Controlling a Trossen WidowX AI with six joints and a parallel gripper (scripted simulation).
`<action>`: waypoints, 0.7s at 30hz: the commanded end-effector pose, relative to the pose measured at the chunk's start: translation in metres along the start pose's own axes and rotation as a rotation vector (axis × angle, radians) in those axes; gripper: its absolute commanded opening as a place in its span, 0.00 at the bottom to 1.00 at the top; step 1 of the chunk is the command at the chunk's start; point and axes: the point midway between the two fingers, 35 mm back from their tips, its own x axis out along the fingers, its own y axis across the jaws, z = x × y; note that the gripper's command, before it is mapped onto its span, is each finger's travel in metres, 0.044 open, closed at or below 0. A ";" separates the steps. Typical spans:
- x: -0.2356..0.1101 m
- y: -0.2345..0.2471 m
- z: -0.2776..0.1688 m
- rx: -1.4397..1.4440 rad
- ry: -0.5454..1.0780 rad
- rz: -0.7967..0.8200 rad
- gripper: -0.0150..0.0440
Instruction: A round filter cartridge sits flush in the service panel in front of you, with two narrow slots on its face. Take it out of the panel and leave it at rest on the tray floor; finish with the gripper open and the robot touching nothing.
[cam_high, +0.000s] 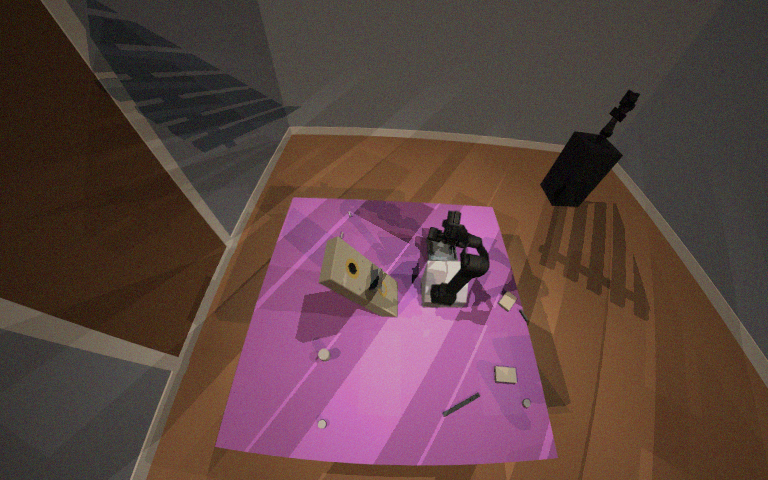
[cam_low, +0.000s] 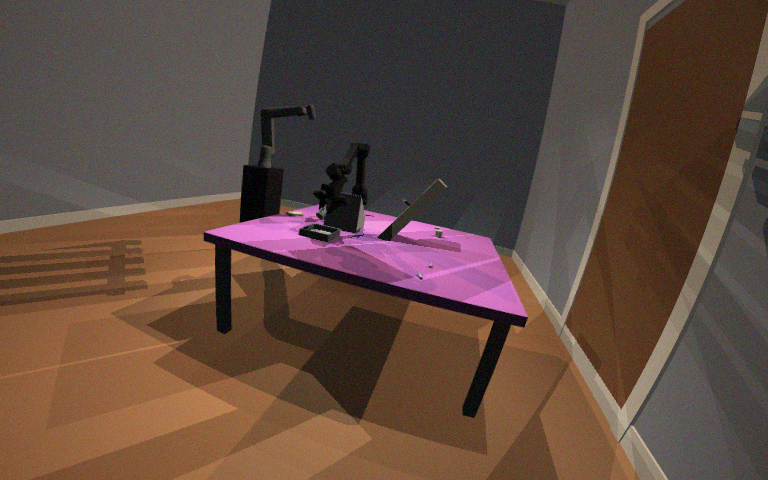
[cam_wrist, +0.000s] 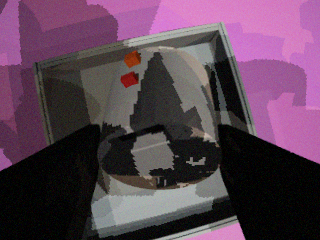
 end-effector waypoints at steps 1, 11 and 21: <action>0.019 -0.001 -0.012 0.001 0.008 -0.005 0.25; 0.052 -0.002 -0.036 0.001 0.009 -0.005 0.25; 0.048 -0.001 -0.034 0.003 0.021 -0.003 0.65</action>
